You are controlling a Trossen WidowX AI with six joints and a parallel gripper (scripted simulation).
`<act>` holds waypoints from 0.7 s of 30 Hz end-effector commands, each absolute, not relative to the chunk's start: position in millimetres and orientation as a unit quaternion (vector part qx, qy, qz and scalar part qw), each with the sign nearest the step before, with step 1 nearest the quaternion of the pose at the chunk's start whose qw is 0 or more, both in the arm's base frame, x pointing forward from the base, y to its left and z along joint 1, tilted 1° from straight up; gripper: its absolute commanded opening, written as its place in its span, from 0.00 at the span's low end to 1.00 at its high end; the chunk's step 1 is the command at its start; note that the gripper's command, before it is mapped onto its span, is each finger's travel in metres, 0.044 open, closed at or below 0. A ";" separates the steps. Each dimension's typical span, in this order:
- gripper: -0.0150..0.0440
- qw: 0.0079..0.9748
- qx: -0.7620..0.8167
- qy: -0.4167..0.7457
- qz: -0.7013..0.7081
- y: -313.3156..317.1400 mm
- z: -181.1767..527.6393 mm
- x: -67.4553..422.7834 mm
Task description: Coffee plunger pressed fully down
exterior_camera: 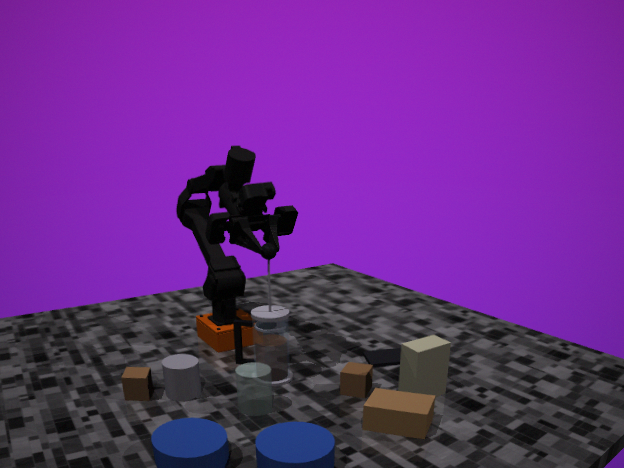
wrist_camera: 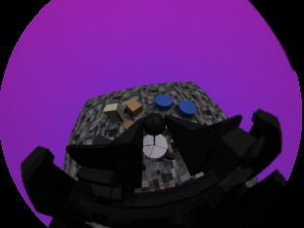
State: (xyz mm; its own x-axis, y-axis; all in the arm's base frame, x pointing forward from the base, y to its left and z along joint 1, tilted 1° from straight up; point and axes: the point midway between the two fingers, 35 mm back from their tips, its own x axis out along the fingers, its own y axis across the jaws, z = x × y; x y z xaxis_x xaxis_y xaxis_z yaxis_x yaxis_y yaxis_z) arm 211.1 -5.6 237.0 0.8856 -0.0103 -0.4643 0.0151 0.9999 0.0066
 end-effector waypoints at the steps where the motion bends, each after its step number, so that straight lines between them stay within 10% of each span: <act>1: 0.47 0.968 0.006 0.249 -0.008 -5.7 224.9 211.3; 21: 0.47 0.968 0.006 0.249 -0.008 -5.4 193.4 213.2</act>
State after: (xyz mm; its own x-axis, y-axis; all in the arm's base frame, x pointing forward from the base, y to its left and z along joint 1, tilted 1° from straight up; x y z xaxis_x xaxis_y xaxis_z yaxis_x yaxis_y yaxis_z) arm 213.2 -5.3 217.7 0.9040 -0.0100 -0.4274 0.0137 0.9999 0.0055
